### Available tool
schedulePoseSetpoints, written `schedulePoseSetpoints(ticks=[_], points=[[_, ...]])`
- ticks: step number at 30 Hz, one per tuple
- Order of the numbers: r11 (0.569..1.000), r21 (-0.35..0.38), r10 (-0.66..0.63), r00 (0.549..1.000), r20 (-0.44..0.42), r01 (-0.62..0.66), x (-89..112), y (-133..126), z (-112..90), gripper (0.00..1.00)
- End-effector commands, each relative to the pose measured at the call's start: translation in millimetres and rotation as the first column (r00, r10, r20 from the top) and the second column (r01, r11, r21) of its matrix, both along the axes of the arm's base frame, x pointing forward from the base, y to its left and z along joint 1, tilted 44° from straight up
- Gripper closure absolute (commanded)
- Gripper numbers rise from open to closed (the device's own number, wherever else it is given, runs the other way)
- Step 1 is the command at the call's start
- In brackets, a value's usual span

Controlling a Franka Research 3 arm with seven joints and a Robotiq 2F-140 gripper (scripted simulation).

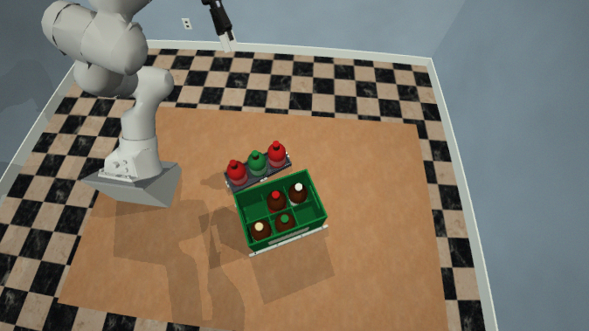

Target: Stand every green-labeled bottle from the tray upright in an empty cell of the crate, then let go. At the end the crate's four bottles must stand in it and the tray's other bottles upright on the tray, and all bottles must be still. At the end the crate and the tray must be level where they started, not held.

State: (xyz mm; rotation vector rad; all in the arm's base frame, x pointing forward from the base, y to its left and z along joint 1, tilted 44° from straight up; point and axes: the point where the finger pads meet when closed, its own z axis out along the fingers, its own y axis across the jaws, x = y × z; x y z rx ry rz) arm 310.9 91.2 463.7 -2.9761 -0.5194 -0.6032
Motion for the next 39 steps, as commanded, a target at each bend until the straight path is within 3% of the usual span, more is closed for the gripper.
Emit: schedulePoseSetpoints(ticks=[1,19,20,39], points=[[0.998,0.0,0.058,0.998,0.002,-0.058,10.1,-7.6,3.7,0.0],[0.998,0.0,0.058,0.998,0.002,-0.058,10.1,-7.6,3.7,0.0],[0.993,0.039,0.115,0.993,-0.005,-0.115,31.0,-23.3,7.2,0.0],[0.993,0.039,0.115,0.993,-0.005,-0.115,31.0,-23.3,7.2,0.0]])
